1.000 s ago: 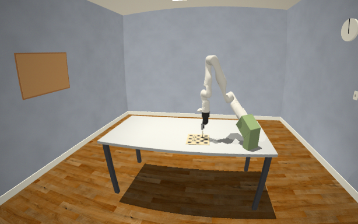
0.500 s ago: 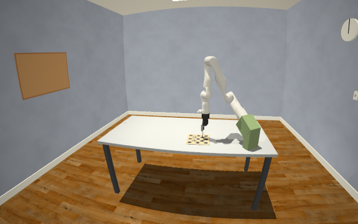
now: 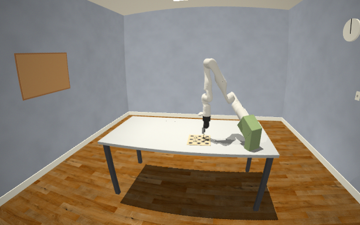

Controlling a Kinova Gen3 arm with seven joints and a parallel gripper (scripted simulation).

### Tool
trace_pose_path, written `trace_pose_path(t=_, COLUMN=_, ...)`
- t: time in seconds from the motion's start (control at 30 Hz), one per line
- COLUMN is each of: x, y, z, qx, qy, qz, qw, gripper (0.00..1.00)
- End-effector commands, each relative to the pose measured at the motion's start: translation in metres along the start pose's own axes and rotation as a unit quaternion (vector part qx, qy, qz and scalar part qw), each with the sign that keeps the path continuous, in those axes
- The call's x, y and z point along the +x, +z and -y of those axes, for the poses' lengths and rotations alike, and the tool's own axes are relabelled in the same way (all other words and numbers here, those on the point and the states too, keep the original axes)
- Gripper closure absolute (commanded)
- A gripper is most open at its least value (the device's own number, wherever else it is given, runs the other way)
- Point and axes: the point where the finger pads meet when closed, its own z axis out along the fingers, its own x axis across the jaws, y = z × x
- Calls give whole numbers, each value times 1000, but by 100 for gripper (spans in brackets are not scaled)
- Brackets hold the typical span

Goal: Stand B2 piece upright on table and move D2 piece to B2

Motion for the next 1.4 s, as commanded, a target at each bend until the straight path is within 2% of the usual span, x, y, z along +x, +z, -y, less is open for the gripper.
trace_pose_path(t=0.0, x=4, y=4, z=-1, qx=-2, qy=1, qz=-5, qw=1000, gripper=32)
trace_pose_path(t=0.47, x=4, y=16, z=-1, qx=-2, qy=1, qz=-5, qw=1000, gripper=32)
trace_pose_path(t=1.37, x=4, y=16, z=-1, qx=-2, qy=1, qz=-5, qw=1000, gripper=32)
